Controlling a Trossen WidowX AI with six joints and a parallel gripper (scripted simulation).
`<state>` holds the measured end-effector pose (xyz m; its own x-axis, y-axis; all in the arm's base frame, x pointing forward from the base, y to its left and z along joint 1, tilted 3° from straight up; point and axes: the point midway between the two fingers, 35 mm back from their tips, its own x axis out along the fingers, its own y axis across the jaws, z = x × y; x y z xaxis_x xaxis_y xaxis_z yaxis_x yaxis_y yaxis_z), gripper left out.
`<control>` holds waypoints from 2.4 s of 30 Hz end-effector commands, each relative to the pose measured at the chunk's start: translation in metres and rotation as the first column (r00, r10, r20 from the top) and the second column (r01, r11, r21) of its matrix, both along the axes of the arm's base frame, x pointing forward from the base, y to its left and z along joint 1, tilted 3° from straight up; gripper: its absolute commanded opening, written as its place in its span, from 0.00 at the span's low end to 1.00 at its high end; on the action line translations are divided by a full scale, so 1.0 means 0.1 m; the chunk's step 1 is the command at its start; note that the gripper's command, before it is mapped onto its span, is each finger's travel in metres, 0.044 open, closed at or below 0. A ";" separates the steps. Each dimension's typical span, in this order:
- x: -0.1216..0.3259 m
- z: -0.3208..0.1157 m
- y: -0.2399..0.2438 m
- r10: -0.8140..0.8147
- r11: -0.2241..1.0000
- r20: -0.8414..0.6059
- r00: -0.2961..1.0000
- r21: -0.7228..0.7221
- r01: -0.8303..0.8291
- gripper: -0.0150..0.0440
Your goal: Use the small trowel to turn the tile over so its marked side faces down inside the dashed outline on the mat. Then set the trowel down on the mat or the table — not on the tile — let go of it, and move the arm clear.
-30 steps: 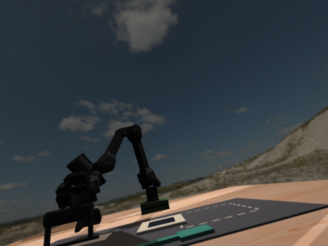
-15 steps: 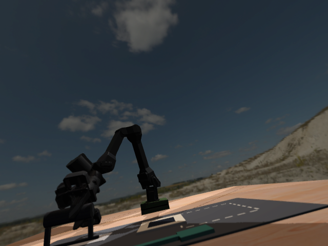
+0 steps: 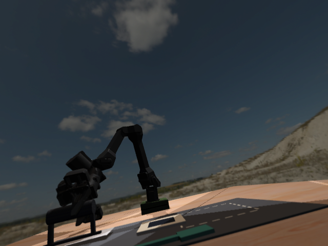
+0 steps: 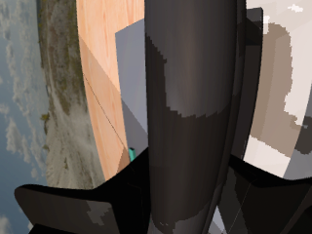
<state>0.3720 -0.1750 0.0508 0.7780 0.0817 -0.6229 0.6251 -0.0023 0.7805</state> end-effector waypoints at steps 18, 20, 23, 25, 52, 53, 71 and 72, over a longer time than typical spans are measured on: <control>0.08 0.45 0.35 -0.004 0.997 0.025 1.000 -0.074 0.006 0.25; 0.09 0.44 0.47 -0.008 0.996 0.027 1.000 -0.088 0.011 0.25; 0.09 0.42 0.64 -0.015 0.994 0.034 0.999 -0.109 0.018 0.25; 0.09 0.42 0.71 -0.018 0.993 0.038 0.999 -0.117 0.022 0.25; 0.16 0.15 0.76 -0.018 0.993 0.039 0.999 -0.118 0.023 0.25; 0.16 0.13 0.77 -0.018 0.993 0.039 0.999 -0.118 0.023 0.25; 0.18 0.02 0.92 -0.018 0.993 0.037 0.999 -0.116 0.022 0.25; 0.18 0.02 0.93 -0.018 0.993 0.037 0.999 -0.116 0.022 0.25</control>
<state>0.3901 -0.0884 0.0529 0.8000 -0.0066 -0.5999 0.5987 0.0750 0.7975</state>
